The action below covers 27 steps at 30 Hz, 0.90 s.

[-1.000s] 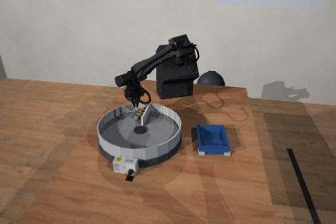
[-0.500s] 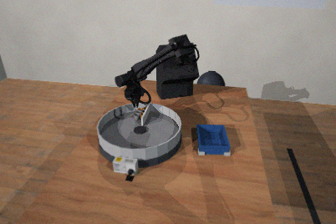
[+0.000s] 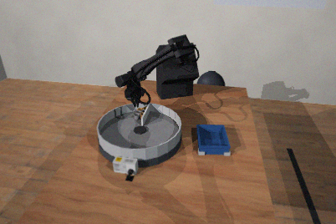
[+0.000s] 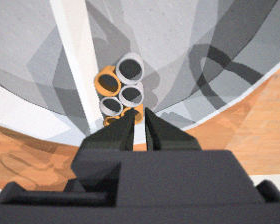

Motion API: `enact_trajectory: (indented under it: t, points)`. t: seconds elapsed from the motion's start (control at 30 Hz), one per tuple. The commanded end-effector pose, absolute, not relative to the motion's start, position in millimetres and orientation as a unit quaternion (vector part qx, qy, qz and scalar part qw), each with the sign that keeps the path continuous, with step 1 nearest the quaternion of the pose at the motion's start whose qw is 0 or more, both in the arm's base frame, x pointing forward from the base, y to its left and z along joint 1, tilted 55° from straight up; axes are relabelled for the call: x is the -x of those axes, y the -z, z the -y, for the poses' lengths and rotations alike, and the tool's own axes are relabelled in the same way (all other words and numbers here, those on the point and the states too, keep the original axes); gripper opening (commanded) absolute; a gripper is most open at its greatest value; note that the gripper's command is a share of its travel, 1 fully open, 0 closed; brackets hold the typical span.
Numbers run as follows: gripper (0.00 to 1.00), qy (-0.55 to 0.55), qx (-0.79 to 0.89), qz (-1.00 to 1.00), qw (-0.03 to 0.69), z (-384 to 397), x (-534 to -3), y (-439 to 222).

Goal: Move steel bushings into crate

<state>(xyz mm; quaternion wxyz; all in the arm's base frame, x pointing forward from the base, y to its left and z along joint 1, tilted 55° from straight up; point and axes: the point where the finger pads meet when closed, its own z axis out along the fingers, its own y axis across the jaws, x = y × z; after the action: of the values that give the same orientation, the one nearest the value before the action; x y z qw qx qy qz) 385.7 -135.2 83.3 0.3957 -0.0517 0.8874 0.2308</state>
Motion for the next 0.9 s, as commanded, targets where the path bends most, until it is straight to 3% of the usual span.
enact_trajectory:
  t: [0.0,0.87]
  points:
    - [0.13,-0.223,0.045,-0.884,0.408,148.9,-383.6,-84.1]
    - [0.13,-0.219,0.047,-0.883,0.413,149.0,-383.7,-90.3]
